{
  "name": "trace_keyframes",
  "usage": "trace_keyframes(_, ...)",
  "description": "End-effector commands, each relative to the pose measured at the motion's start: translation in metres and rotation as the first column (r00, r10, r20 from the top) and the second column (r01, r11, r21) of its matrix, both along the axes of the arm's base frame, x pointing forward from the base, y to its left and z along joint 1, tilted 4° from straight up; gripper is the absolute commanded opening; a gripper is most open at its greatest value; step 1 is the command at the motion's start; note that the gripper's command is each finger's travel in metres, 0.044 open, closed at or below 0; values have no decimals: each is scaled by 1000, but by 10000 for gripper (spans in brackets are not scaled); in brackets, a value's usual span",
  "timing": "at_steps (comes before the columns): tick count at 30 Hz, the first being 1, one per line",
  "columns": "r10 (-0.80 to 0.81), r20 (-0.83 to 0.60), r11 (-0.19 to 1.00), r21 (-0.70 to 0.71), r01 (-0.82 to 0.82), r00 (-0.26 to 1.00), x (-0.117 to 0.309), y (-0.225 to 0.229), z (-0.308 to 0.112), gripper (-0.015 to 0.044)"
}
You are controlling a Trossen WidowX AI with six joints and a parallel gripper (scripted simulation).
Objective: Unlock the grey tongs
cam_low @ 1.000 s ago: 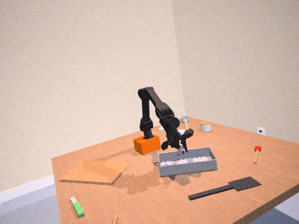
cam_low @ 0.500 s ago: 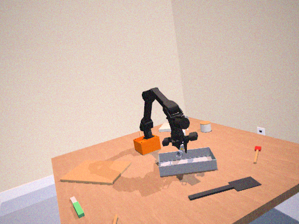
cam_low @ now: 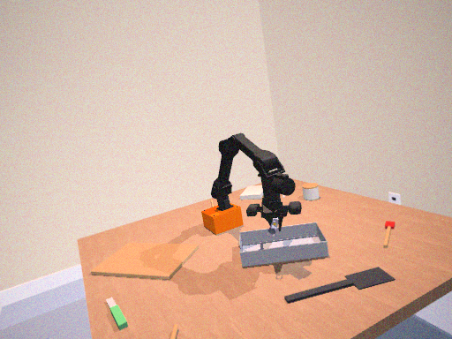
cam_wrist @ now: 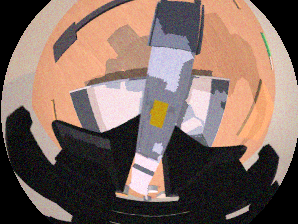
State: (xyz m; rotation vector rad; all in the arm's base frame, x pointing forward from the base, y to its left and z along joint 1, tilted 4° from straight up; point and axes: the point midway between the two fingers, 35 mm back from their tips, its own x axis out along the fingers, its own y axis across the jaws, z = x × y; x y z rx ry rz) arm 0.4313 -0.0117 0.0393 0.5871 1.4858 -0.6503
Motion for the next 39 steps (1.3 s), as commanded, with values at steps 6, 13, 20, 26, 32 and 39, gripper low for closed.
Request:
trace_keyframes(6, -70, 4, 998, -3, 70, 998, -2, -27, 2, -150)
trace_keyframes(13, -214, 11, 977, -7, 214, 977, -10, -78, 7, -150)
trace_keyframes(20, -350, 21, 937, -16, 350, 937, -25, -129, 12, -150)
trace_keyframes(26, -458, 29, 889, -22, 458, 889, -42, -171, 17, -150)
trace_keyframes(32, -567, 37, 822, -27, 568, 823, -64, -211, 21, -150)
trace_keyframes(39, -683, 47, 728, -32, 685, 729, -94, -254, 26, -150)
